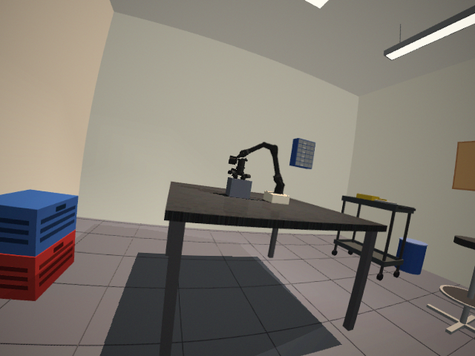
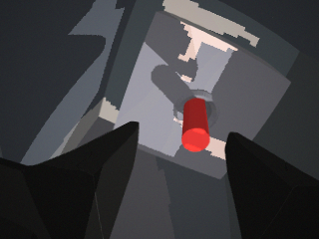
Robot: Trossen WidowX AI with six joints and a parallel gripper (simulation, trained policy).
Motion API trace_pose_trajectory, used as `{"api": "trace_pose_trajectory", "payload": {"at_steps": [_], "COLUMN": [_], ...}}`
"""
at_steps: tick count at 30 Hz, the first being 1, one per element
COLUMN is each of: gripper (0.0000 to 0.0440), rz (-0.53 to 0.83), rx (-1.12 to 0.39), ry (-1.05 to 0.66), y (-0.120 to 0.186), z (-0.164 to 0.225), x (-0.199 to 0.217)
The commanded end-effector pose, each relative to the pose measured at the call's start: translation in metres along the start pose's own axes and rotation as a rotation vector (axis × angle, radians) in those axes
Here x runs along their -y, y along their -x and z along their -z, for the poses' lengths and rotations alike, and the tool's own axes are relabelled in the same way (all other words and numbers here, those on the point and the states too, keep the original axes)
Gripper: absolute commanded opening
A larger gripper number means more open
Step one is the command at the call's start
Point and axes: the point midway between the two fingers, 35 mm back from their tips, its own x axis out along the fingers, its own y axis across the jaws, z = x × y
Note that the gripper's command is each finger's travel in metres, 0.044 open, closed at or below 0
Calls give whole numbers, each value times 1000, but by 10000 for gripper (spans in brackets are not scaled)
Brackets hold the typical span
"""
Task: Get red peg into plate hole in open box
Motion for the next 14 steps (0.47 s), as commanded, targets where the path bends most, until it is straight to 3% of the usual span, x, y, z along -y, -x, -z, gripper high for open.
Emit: {"api": "trace_pose_trajectory", "payload": {"at_steps": [1,14], "gripper": [224,259], "rz": [-18,-106], "rx": [-32,-83], "ry": [-2,-22], "y": [7,34], "z": [-2,-13], "x": [-3,-17]}}
